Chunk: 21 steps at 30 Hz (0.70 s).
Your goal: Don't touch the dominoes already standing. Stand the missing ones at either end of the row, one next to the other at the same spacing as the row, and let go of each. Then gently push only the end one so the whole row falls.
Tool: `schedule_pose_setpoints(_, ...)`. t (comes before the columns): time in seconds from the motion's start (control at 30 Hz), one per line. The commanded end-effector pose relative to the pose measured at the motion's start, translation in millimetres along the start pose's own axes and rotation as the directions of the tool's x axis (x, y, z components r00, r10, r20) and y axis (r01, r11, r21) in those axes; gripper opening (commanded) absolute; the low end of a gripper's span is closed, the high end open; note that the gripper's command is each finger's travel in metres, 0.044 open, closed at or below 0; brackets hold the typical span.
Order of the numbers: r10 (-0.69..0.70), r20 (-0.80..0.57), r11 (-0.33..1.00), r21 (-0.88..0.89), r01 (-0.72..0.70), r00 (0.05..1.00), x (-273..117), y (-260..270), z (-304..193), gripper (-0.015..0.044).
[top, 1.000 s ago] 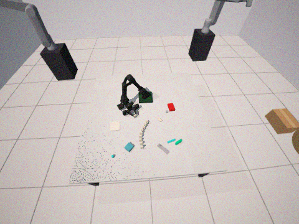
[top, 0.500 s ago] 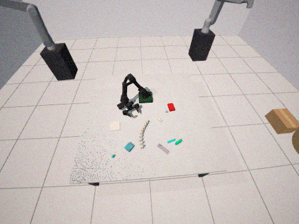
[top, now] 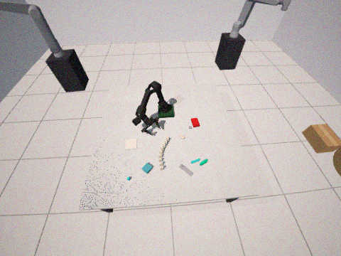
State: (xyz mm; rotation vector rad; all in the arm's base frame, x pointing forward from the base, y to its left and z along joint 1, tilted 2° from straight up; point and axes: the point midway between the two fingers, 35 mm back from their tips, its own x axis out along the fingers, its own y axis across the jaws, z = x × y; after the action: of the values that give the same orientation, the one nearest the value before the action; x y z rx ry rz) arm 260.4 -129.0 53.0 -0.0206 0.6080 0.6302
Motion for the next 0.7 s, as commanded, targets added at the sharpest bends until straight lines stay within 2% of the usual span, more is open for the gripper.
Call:
schedule_pose_setpoints(0.0,0.019,-0.397,0.999,0.045,-0.001,0.918,2.8,-0.2,10.3,0.0440)
schedule_pose_setpoints(0.13,-0.082,-0.712,0.994,-0.010,0.107,0.697,-14.1,1.8,30.8,0.0440)
schedule_pose_setpoints(0.23,-0.182,-0.825,0.976,-0.084,0.203,0.535,-30.6,4.0,50.6,0.0440)
schedule_pose_setpoints(0.67,-0.190,-0.831,0.973,-0.090,0.210,0.523,-31.2,3.8,51.1,0.0440)
